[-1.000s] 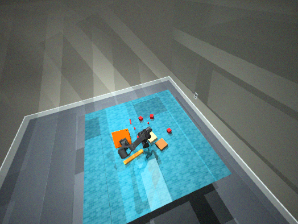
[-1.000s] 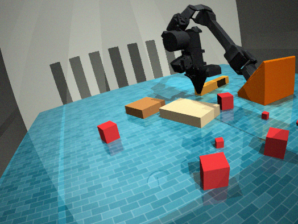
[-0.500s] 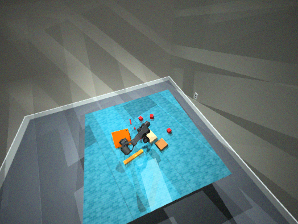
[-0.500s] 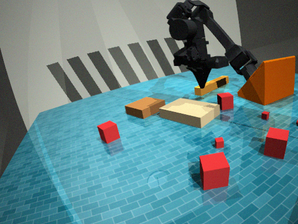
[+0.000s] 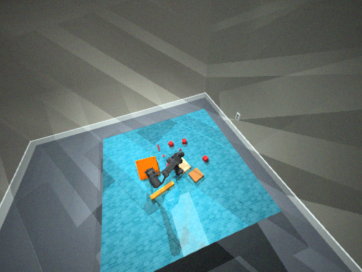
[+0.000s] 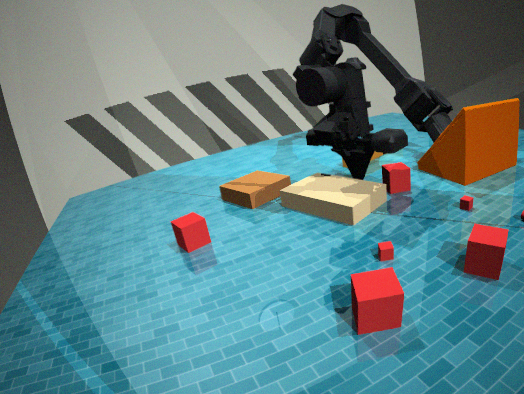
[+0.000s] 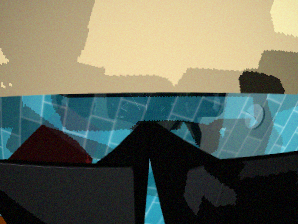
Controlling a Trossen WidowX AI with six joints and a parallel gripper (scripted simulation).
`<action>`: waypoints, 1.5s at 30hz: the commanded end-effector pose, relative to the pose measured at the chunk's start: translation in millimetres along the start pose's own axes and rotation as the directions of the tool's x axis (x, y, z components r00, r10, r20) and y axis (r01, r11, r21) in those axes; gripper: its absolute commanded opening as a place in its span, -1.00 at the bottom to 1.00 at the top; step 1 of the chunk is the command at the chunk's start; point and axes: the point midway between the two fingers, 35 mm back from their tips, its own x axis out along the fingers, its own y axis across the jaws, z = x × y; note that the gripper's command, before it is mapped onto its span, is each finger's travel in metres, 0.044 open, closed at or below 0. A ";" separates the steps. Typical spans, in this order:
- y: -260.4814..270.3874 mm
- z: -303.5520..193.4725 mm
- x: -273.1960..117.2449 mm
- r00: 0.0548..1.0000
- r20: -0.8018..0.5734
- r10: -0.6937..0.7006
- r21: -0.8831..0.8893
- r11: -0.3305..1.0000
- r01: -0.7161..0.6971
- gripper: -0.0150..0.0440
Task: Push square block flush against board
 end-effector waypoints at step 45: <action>-0.3 51.7 1.0 1.000 0.002 -0.002 -0.009 1.000 0.002 -0.49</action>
